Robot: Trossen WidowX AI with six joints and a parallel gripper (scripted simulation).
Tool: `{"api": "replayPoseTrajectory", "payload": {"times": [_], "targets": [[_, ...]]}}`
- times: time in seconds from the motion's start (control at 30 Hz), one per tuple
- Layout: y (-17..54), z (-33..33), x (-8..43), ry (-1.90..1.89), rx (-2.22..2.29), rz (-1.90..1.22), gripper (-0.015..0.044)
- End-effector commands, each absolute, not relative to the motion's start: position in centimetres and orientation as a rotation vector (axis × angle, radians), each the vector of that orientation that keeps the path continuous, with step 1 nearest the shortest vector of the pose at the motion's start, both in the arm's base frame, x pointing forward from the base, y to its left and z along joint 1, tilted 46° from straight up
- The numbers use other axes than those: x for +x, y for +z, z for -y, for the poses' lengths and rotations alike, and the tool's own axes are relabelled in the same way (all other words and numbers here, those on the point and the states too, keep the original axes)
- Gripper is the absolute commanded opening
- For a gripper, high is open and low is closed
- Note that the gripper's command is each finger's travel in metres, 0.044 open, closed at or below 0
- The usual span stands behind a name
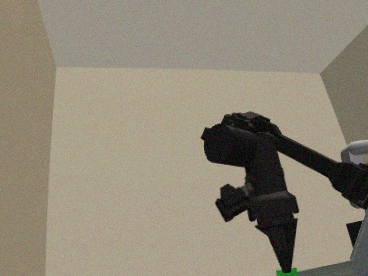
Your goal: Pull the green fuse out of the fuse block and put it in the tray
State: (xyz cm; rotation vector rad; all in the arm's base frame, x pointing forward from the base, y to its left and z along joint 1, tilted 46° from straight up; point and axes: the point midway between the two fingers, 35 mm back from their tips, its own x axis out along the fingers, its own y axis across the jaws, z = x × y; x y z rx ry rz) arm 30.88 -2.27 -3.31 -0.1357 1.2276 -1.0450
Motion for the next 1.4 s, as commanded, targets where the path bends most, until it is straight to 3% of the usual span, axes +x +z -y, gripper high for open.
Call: {"api": "replayPoseTrajectory", "payload": {"times": [0.0, 0.7, 1.37], "targets": [[-3.1, 2.0, 30.9, -1.045, -0.130, -1.227, 0.0000], [-1.4, 0.4, 31.0, -1.044, -0.130, -1.227, 0.0000], [9.1, 10.9, 31.6, -1.031, -0.119, -1.232, 0.0000]]}}
